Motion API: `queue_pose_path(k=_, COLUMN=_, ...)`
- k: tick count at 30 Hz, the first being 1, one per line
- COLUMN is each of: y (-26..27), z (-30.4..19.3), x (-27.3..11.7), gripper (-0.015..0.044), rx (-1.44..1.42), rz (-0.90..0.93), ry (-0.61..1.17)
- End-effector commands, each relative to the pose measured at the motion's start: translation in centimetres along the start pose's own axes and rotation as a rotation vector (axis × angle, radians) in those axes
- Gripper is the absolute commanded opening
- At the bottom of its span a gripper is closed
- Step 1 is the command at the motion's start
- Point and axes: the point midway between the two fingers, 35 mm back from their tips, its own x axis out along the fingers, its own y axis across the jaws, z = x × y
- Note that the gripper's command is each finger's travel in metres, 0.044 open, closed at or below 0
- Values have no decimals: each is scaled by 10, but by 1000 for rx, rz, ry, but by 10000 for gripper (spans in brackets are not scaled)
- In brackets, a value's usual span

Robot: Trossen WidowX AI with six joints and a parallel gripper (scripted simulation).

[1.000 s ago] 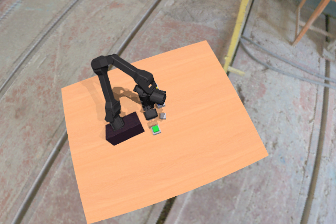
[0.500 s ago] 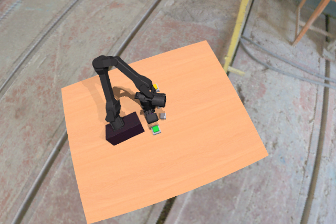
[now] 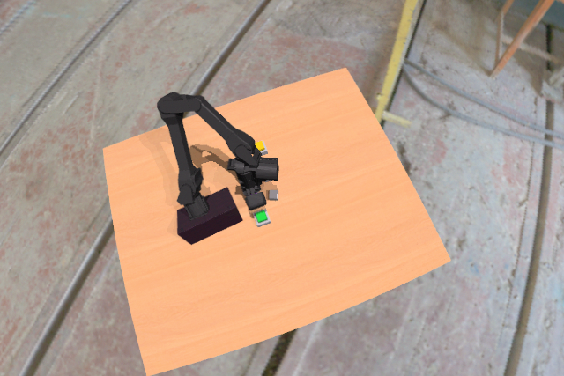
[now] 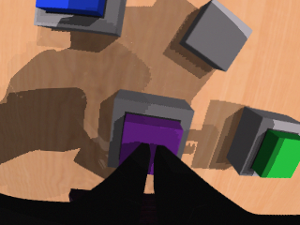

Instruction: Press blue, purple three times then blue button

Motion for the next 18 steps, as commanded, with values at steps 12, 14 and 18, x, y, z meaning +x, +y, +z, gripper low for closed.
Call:
queue_pose_path(k=12, y=0, z=-3, x=11, gripper=20, rx=10, rz=8, ry=7)
queue_pose_path(k=14, y=0, z=-3, x=11, gripper=20, rx=10, rz=8, ry=7)
queue_pose_path(k=18, y=0, z=-3, x=11, gripper=20, rx=10, rz=8, ry=7)
